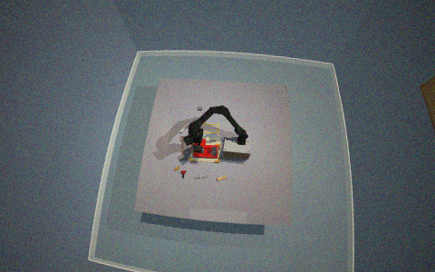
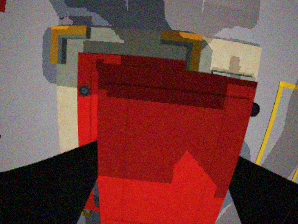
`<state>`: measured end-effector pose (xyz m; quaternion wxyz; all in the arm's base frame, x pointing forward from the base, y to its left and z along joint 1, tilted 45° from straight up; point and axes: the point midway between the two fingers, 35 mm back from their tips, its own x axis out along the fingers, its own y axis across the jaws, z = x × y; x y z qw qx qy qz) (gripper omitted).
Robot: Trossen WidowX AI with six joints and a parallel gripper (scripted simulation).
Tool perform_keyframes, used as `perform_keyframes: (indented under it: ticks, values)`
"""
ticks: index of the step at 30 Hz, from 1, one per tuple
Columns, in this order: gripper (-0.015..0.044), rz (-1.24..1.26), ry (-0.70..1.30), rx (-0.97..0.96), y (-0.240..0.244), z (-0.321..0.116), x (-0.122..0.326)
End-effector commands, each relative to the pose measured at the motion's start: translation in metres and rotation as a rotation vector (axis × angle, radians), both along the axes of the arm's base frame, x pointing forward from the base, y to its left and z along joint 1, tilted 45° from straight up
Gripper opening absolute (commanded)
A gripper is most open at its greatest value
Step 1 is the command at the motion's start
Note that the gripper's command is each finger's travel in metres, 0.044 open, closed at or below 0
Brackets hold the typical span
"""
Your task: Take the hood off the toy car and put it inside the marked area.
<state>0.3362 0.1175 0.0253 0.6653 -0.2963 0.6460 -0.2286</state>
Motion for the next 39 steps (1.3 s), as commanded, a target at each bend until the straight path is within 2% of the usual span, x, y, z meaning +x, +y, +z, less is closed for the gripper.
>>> perform_keyframes:
  ticks: [1,39]
  values:
    - [0.0,0.004,0.01,-0.009,-0.012,0.011,-0.001]
    - [0.0,-0.002,0.01,-0.02,-0.121,0.12,-0.025]
